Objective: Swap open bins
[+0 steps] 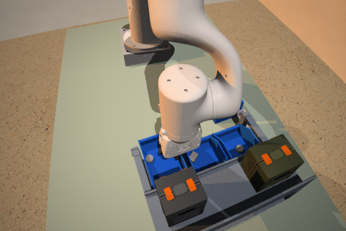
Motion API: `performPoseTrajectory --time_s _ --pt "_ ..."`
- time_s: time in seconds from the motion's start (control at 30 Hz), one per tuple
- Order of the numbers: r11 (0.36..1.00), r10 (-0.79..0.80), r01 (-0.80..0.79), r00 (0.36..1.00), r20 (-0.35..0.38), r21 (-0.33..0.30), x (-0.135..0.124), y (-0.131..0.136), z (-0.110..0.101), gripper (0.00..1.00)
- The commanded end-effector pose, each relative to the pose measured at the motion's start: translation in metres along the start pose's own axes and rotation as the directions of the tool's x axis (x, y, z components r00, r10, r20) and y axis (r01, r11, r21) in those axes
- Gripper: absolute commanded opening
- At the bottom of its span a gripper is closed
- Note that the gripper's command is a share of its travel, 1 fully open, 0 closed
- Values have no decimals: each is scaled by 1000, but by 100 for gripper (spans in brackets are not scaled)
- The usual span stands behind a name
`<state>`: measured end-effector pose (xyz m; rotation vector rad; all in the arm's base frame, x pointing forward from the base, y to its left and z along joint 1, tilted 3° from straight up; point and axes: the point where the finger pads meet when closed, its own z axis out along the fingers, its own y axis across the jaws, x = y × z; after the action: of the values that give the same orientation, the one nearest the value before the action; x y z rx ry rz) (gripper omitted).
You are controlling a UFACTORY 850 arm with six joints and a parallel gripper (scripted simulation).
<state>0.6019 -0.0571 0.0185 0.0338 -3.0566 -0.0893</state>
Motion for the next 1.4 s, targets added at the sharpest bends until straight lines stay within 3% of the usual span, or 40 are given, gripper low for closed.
performPoseTrajectory --time_s 0.0,1.37 --pt "1000 0 0 1000 2 0 -1 0 -1 10" --pt "1000 0 0 1000 2 0 0 0 -4 10"
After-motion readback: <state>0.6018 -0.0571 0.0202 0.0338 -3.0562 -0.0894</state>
